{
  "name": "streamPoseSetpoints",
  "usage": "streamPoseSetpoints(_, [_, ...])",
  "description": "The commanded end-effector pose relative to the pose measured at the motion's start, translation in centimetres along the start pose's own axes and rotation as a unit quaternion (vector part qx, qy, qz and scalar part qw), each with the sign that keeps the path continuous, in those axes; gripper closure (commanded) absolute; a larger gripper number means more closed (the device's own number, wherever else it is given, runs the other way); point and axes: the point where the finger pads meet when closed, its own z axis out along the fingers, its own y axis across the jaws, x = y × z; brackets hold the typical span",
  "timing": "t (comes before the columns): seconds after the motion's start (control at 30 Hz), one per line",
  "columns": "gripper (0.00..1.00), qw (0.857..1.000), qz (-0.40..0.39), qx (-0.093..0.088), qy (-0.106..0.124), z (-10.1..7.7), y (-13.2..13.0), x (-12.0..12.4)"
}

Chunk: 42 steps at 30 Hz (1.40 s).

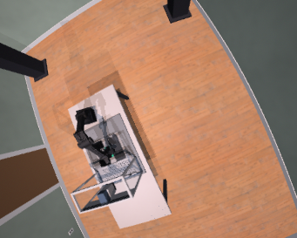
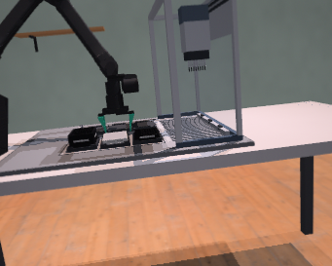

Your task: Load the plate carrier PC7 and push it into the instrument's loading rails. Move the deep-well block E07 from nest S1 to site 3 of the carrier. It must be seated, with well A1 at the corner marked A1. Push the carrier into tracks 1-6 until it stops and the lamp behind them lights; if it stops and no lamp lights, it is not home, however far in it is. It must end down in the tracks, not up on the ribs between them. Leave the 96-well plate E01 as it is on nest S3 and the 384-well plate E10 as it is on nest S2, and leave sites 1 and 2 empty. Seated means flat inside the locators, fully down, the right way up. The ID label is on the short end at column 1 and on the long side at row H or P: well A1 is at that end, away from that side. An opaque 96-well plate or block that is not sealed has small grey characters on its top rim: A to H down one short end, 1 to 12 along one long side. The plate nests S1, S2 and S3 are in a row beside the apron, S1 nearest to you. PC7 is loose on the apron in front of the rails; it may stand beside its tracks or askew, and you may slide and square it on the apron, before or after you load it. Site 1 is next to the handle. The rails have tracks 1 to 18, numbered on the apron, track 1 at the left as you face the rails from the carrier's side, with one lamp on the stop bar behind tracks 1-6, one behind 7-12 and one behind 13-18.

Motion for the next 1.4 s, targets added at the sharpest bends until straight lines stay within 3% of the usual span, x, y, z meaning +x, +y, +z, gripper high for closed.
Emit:
streamPoseSetpoints(0.0, [0.0, 1.0, -0.017, 0.022, -0.009, -1.1, -1.6, -2.5])
streamPoseSetpoints(1.37, [0.0, 1.0, -0.016, 0.022, -0.009, -0.8, -1.7, -3.7])
